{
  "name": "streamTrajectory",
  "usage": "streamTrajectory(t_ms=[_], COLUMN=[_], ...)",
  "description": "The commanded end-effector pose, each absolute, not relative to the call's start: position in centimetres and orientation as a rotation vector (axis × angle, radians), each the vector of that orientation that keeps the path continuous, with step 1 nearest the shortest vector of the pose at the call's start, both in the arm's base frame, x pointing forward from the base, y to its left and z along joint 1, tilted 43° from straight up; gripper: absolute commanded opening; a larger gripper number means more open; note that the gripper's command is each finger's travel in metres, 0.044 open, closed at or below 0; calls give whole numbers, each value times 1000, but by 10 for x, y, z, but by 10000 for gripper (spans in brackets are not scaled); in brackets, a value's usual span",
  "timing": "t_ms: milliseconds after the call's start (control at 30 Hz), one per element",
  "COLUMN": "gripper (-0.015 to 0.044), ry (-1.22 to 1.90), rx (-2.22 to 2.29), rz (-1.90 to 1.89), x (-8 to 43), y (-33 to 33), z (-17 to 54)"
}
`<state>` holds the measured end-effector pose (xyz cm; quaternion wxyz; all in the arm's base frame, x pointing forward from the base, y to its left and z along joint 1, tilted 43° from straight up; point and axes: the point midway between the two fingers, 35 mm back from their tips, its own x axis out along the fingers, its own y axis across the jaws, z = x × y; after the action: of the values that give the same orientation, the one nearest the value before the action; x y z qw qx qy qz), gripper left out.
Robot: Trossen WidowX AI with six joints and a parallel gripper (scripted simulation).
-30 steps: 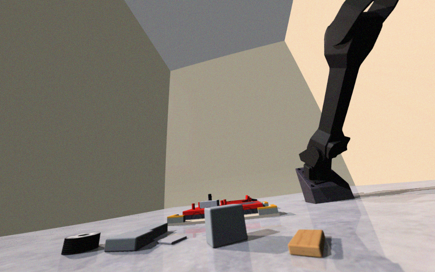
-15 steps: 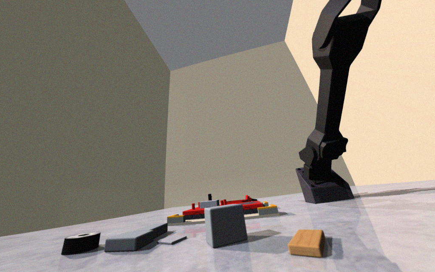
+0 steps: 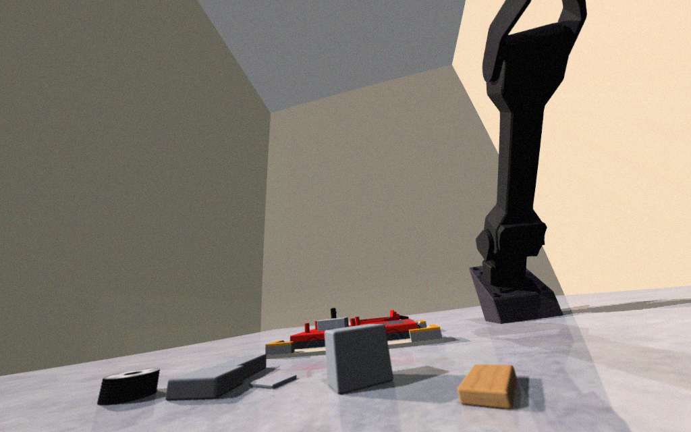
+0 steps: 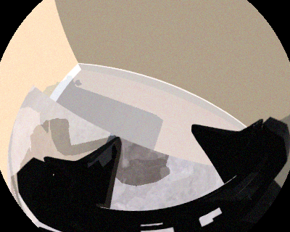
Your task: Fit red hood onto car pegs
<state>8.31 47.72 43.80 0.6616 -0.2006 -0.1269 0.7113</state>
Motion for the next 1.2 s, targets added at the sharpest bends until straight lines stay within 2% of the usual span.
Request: streamTrajectory(t_ms=[0,567,1167], gripper=[440,440,440], ry=[-254,-66,240], rx=[-436,-367,-380], rz=[1570,1244,905], x=[101,247,391], y=[474,416,301], z=[436,415,333])
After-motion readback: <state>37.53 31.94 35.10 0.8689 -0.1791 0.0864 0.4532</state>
